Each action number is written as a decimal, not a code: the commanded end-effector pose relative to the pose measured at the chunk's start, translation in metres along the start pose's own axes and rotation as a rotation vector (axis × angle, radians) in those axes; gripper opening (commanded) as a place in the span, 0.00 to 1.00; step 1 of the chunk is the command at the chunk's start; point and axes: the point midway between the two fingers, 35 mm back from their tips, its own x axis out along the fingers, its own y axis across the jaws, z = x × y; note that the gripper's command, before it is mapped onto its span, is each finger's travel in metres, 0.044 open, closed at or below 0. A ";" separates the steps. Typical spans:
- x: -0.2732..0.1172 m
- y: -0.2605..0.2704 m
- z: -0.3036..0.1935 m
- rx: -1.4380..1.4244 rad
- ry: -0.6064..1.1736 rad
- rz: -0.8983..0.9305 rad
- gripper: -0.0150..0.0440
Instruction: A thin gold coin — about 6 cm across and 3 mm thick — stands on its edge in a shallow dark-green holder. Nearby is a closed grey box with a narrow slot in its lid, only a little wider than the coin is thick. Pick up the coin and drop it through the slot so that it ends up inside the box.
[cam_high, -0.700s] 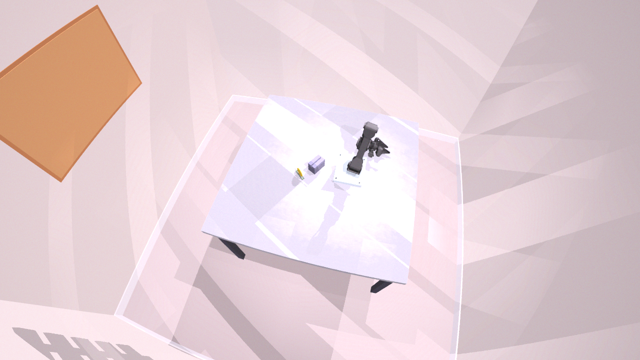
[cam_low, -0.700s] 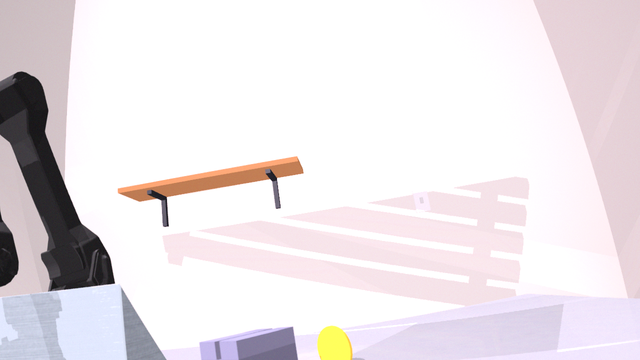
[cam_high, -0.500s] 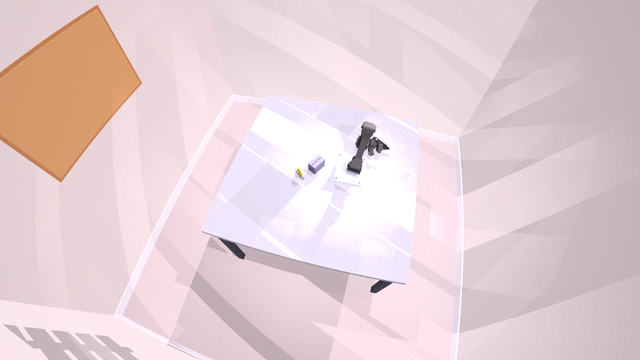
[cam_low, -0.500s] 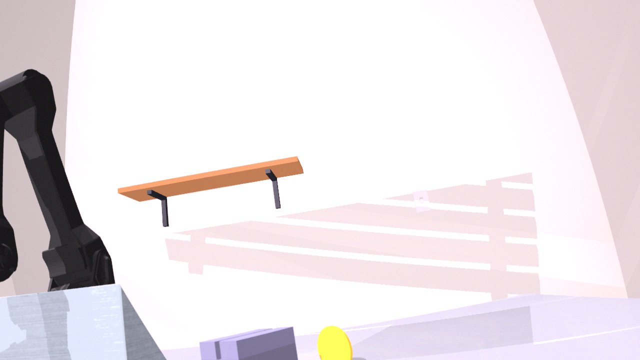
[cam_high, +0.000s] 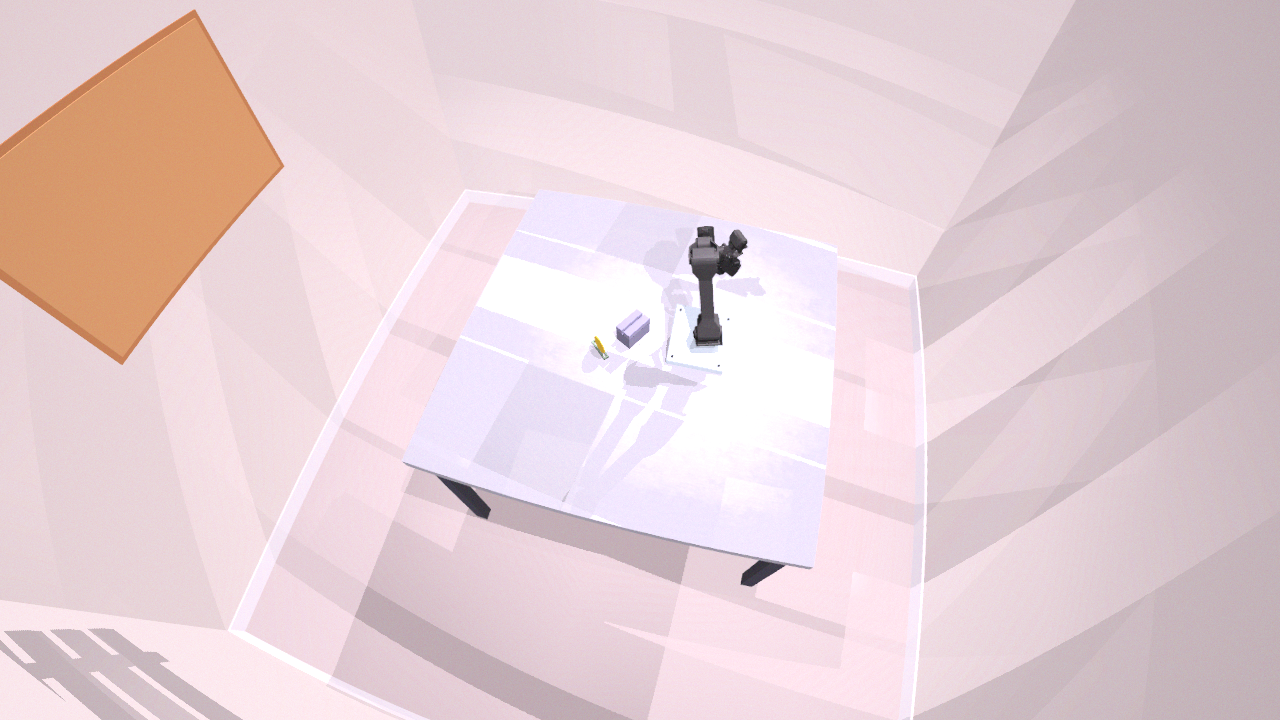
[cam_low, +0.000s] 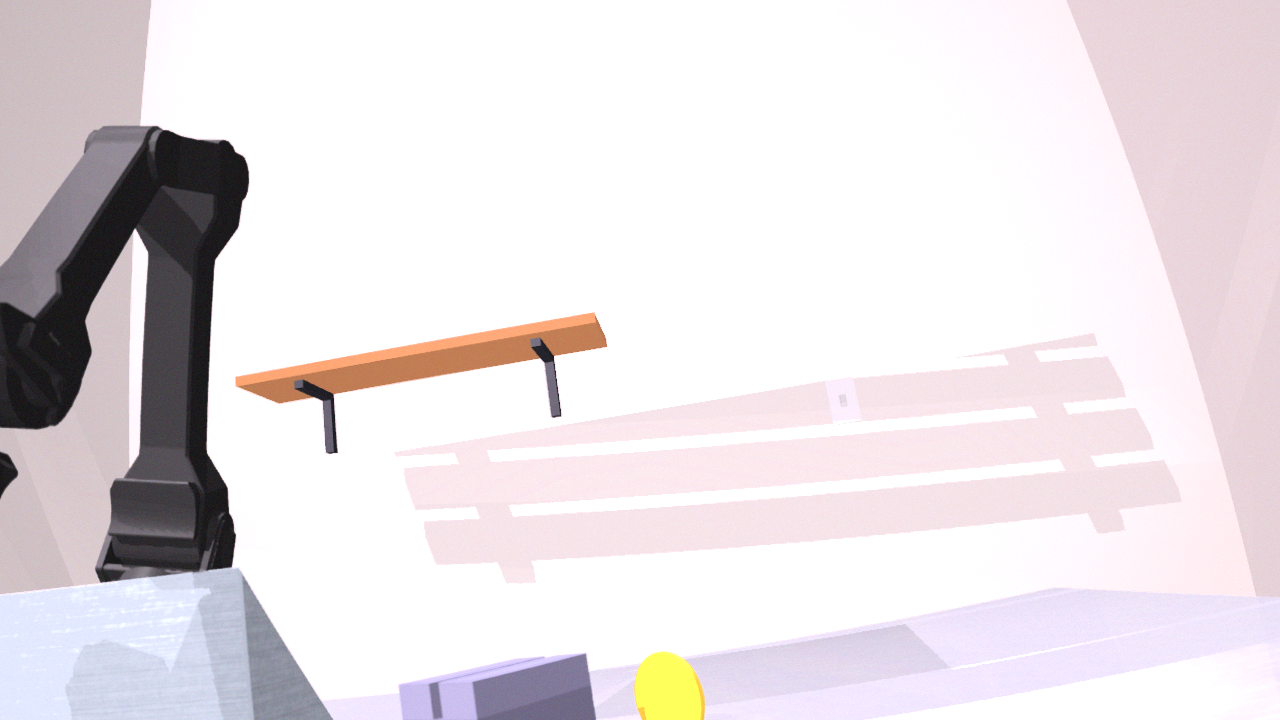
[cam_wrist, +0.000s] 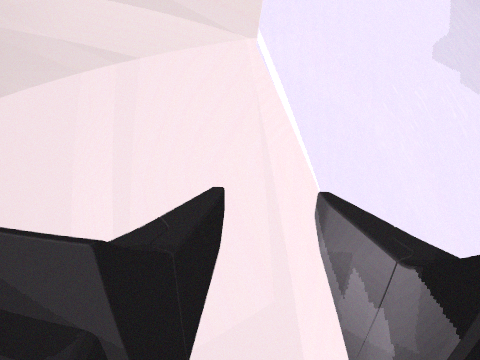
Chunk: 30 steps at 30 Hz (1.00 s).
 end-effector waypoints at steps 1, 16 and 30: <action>-0.029 -0.005 -0.050 -0.292 0.163 -0.071 0.53; -0.199 -0.067 -0.140 -1.330 0.725 -0.184 0.53; -0.399 -0.138 -0.090 -2.166 1.339 -0.187 0.53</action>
